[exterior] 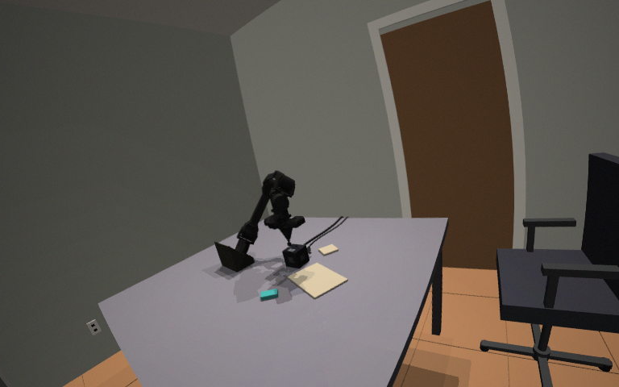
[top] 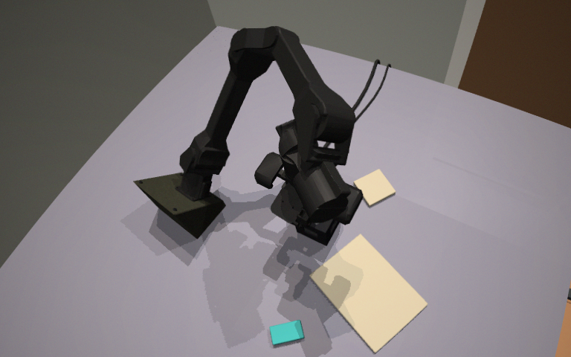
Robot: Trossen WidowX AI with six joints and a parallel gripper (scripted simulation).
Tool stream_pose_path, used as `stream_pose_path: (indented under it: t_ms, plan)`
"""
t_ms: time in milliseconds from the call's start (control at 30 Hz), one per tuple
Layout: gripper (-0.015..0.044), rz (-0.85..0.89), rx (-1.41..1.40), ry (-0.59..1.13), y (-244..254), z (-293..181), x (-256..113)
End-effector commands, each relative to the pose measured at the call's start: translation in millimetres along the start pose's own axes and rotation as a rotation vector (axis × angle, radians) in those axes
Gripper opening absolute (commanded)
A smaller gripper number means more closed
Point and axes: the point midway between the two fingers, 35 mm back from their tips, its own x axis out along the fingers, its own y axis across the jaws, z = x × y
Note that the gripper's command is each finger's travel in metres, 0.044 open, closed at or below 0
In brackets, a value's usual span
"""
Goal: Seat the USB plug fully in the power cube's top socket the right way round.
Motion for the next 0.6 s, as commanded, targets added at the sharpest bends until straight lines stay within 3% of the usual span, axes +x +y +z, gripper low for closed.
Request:
stream_pose_path:
  t_ms: [0,567]
  plan:
    - [0.0000,0.003,-0.006,0.006,0.5,-0.5,0.6]
    - [0.0000,0.003,-0.013,0.016,0.5,-1.5,2.7]
